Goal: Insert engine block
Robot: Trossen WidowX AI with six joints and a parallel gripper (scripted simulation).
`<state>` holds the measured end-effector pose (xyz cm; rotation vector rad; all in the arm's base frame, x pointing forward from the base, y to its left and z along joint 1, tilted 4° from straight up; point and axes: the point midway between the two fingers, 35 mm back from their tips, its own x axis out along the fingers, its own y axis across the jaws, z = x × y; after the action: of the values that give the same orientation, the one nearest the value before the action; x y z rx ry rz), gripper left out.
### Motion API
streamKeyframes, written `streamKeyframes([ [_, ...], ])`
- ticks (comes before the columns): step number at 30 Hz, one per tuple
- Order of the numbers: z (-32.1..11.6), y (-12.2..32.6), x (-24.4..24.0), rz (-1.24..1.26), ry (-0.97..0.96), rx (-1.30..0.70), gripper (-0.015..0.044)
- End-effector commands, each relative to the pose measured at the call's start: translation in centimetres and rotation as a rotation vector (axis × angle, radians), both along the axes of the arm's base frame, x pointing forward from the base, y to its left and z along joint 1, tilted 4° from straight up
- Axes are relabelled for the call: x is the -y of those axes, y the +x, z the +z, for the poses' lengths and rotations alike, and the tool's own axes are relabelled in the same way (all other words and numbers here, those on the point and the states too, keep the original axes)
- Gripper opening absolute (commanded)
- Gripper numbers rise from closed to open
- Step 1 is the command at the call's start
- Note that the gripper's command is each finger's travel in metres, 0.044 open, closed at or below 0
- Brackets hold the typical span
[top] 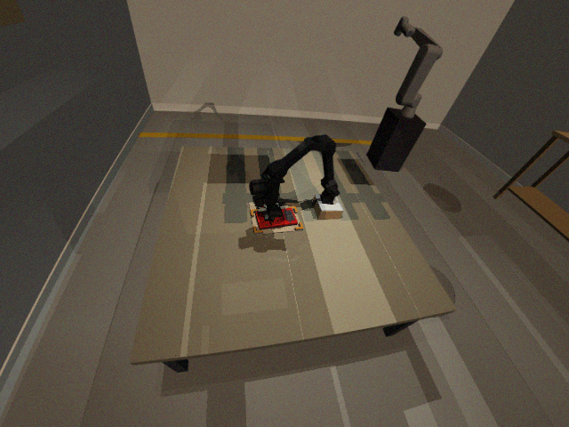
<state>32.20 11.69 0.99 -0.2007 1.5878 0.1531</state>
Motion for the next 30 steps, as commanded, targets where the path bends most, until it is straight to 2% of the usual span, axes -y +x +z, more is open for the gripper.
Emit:
streamKeyframes([
  [1, -0.17, -0.05, -0.01, 0.005, 0.002, -0.002, 0.016],
  [30, -0.84, -0.08, 0.02, 0.002, 0.002, -0.002, 0.016],
])
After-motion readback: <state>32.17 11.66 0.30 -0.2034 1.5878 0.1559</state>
